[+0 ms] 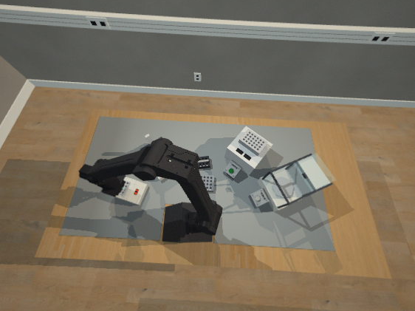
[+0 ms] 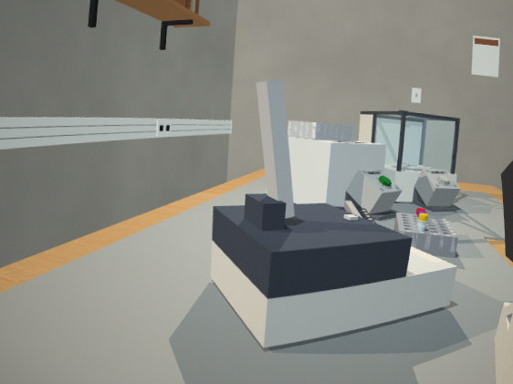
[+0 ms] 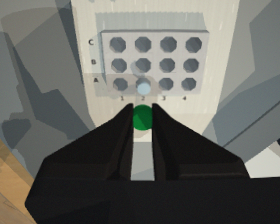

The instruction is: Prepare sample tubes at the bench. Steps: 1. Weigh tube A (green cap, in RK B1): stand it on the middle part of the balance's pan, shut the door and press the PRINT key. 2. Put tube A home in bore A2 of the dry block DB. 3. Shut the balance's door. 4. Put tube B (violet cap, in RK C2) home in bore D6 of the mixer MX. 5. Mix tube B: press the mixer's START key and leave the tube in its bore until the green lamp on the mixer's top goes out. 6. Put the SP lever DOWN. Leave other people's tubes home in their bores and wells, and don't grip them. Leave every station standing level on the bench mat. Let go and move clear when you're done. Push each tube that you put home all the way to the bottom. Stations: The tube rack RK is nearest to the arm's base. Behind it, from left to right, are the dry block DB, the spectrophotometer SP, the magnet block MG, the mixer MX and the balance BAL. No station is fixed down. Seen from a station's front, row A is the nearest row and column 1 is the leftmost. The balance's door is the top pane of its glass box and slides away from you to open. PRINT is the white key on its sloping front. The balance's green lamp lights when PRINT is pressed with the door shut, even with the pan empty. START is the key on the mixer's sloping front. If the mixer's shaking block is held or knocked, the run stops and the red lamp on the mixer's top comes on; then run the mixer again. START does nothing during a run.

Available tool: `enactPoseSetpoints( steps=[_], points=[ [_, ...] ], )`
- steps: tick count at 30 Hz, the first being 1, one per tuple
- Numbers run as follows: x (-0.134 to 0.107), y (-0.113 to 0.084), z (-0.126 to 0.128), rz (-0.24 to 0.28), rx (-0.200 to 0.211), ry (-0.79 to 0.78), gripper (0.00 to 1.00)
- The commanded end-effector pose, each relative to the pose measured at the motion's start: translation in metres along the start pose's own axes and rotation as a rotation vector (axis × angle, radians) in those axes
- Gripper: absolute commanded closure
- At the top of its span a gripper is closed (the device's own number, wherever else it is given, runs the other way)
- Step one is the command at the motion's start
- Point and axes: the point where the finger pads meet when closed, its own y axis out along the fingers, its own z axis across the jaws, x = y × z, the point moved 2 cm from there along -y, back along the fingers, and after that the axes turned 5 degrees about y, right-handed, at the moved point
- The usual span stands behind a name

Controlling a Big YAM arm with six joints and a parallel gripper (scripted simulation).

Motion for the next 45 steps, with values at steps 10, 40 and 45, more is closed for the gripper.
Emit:
enactPoseSetpoints(
  steps=[10,40,45],
  points=[
    [-0.005,0.007,0.01,0.004,0.0,-0.01,0.91],
    [-0.006,0.021,0.002,0.015,0.011,-0.007,0.91],
    [-0.006,0.023,0.002,0.015,0.01,-0.007,0.91]
  ],
)
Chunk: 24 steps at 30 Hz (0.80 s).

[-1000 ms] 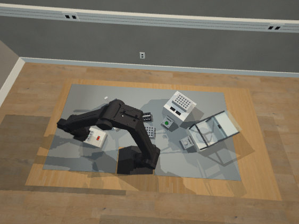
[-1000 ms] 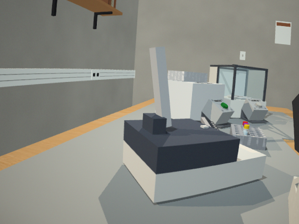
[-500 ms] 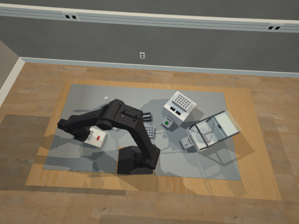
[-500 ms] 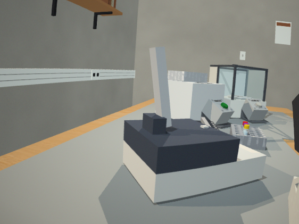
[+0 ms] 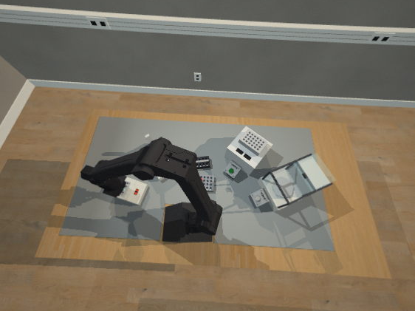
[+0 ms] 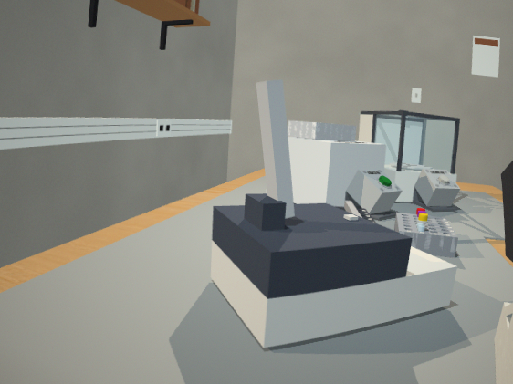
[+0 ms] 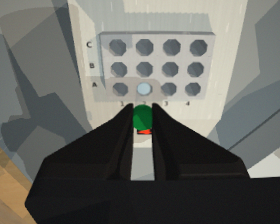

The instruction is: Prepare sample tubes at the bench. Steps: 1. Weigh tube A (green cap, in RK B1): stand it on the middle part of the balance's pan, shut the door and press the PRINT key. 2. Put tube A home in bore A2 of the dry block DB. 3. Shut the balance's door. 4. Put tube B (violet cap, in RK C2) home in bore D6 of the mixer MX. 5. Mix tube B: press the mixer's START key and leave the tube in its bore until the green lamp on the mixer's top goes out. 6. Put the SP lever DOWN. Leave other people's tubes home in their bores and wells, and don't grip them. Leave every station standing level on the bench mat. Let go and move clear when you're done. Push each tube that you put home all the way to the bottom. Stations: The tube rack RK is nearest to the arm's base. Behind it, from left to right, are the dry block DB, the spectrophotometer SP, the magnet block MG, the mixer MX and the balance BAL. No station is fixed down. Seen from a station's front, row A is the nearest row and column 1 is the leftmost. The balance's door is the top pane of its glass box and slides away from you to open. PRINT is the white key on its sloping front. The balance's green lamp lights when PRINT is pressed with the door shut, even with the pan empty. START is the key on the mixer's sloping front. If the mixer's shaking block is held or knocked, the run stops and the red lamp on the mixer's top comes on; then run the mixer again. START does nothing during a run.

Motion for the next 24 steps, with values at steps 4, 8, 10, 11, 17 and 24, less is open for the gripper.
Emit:
enactPoseSetpoints(
  steps=[4,8,10,11,17,24],
  points=[
    [-0.004,0.015,0.0,0.017,0.012,-0.004,0.91],
    [-0.004,0.017,0.0,0.016,0.011,-0.005,0.91],
    [-0.003,0.018,0.0,0.016,0.01,-0.006,0.91],
    [-0.003,0.018,0.0,0.016,0.01,-0.006,0.91],
    [-0.003,0.02,-0.001,0.016,0.011,-0.005,0.91],
    [-0.003,0.024,-0.001,0.018,0.01,-0.005,0.91]
  ],
)
